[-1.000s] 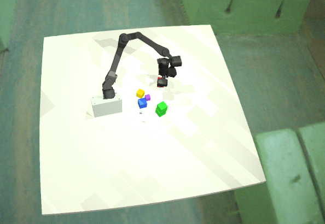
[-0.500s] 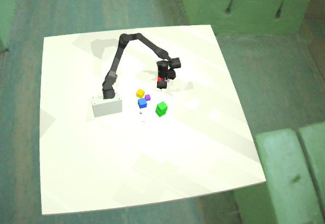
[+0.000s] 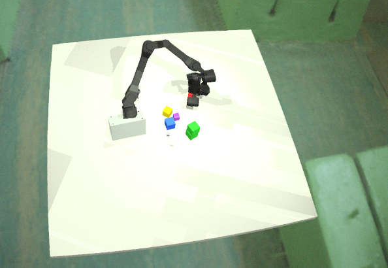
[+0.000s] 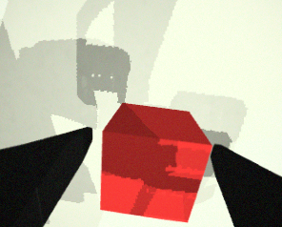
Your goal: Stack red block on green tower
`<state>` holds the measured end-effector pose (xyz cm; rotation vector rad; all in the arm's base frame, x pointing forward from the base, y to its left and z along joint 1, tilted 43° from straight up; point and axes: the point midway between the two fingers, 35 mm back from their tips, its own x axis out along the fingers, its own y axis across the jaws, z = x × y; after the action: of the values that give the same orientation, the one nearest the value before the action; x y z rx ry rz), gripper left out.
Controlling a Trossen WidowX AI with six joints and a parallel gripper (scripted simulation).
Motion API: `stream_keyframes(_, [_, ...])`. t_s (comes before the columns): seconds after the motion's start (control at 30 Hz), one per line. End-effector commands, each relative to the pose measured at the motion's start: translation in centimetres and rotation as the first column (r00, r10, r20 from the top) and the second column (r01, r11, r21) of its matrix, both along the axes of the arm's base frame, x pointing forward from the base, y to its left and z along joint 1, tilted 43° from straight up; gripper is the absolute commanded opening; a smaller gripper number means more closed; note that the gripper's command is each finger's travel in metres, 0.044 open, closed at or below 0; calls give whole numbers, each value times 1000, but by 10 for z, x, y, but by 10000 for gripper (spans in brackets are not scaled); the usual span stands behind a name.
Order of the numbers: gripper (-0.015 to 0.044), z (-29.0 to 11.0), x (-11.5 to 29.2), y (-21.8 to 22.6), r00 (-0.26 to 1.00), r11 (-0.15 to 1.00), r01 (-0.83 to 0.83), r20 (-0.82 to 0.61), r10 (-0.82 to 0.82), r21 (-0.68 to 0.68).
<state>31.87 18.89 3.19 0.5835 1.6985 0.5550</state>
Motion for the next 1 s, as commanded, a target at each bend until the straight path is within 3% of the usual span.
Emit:
stream_keyframes(0.0, [335, 0, -1, 0, 1000, 1000, 2, -6, -2, 5])
stream_keyframes(0.13, [230, 0, -1, 0, 1000, 1000, 2, -6, -2, 5])
stream_keyframes(0.37, [183, 0, -1, 0, 1000, 1000, 2, -6, -2, 5])
stream_keyframes(0.6, [0, 19, 5, -17, 1000, 1000, 2, -5, -2, 3])
stream_keyframes(0.97, [0, 63, 16, -57, 1000, 1000, 2, -5, -2, 0])
